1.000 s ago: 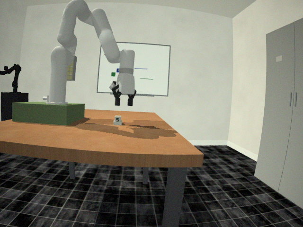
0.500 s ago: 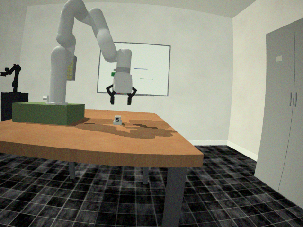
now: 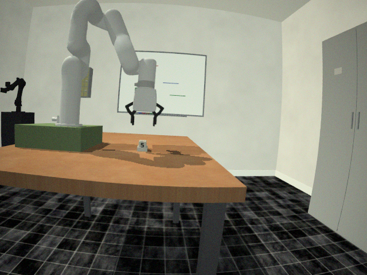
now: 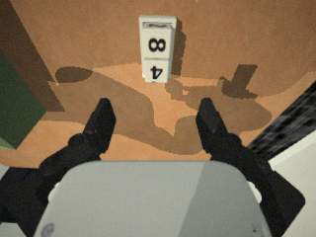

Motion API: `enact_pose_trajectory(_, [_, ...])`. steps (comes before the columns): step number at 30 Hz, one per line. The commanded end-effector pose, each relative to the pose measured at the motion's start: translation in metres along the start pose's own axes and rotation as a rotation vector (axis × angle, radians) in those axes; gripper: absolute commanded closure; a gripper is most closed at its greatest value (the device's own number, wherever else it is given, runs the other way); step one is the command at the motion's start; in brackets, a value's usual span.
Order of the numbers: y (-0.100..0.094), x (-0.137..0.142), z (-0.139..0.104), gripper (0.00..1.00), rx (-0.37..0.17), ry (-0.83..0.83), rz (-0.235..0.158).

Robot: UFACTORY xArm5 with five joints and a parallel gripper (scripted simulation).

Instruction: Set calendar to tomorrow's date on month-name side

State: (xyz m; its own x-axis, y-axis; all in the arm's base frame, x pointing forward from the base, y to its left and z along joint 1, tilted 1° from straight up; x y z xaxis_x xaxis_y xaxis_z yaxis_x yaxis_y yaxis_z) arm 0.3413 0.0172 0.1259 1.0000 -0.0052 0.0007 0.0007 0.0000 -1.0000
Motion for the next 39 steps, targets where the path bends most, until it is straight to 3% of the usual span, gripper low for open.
enact_pose_trajectory(1, [-0.0012, -0.0002, 0.0005, 0.0, 0.0, 0.029, -0.004])
enact_pose_trajectory(2, [-0.0012, -0.0002, 0.0005, 0.0, 0.0, 0.029, -0.004])
enact_pose_trajectory(3, [-0.0012, -0.0002, 0.0005, 0.51, 0.0, 0.029, -0.004])
enact_pose_trajectory(39, [-0.0011, -0.0002, 0.0005, 0.51, 0.0, 0.029, -0.004])
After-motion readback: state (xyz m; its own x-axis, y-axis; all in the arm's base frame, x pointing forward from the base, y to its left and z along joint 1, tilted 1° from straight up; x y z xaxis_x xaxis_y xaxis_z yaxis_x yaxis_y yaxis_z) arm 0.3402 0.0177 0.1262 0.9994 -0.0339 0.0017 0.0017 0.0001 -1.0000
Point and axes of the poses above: the point where the finger pads meet when closed, its own y axis out along the fingers, its own x axis across the jaws, z = x × y, the point moved 10 cm from there along -y, back along the fingers, and after that the axes turned 3 degrees about y, right-handed, at the moved point
